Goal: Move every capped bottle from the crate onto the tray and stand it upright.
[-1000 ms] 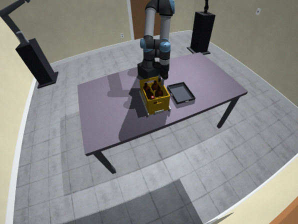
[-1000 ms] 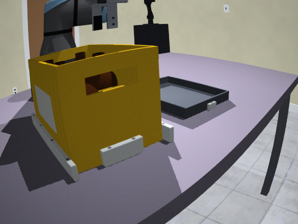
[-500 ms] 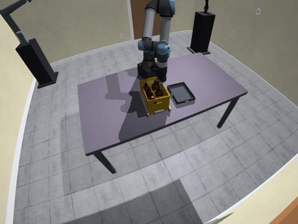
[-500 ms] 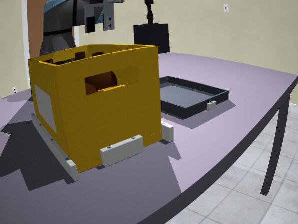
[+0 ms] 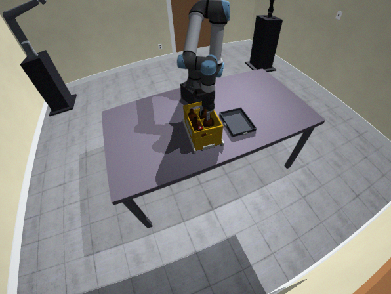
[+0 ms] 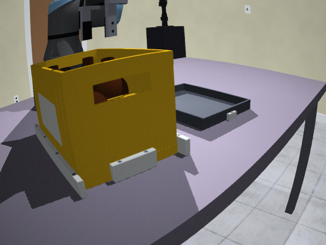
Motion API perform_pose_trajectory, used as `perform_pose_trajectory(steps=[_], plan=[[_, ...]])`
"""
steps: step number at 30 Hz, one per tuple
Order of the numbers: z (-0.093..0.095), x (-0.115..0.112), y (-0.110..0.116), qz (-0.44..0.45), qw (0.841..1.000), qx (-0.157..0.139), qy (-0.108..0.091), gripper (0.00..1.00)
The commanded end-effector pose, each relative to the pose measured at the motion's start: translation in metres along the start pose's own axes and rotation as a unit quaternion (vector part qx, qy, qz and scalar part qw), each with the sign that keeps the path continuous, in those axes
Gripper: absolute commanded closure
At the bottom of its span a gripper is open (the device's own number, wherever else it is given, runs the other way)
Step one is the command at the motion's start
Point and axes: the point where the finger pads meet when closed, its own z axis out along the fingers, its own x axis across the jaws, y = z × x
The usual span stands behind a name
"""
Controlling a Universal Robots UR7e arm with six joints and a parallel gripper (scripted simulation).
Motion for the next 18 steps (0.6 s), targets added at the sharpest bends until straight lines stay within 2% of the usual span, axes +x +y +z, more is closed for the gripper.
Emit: perform_pose_trajectory(steps=[1,10,13,18], plan=[[0.001,-0.002,-0.013,-0.024,1.000,0.000,-0.001,0.00],[0.003,-0.008,-0.042,-0.082,0.997,0.000,-0.001,0.00],[0.003,-0.007,-0.037,-0.076,0.997,0.001,0.000,0.00],[0.003,-0.008,-0.042,-0.108,0.994,0.000,-0.001,0.00]])
